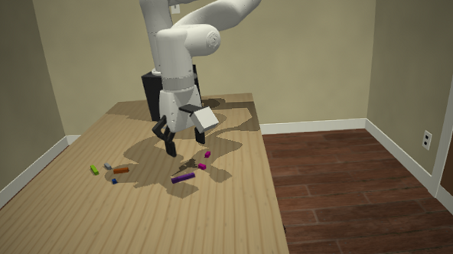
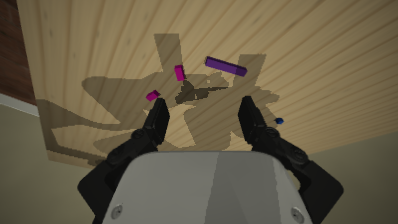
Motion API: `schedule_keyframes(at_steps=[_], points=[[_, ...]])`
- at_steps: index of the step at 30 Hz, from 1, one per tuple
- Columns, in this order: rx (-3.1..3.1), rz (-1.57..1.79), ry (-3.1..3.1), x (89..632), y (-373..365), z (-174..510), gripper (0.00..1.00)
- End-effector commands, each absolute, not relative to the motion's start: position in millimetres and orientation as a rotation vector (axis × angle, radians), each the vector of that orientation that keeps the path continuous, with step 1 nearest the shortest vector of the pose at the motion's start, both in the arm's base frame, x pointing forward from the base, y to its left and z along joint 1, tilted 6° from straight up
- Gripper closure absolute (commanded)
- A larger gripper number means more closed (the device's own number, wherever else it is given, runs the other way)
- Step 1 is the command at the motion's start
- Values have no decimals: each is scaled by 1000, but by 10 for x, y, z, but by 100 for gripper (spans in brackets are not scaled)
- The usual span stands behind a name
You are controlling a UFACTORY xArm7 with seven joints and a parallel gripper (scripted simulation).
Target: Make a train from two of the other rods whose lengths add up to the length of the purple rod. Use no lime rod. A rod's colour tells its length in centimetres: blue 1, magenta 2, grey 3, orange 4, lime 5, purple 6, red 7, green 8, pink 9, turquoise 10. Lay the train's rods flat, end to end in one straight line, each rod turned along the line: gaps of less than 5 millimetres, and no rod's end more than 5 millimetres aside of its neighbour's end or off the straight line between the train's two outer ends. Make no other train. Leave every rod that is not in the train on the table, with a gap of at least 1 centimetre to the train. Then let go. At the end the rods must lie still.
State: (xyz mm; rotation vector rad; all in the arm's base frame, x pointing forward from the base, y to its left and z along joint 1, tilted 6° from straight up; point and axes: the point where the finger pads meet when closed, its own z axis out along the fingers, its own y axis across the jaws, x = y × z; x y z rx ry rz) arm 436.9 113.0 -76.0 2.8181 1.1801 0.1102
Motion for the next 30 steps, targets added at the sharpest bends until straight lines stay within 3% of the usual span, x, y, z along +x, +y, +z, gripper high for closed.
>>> schedule_keyframes(at_steps=[1, 30], points=[[2818, 116, 1180, 4380, 1133, -744, 0], [2749, 110, 1327, 4201, 1252, -751, 0]])
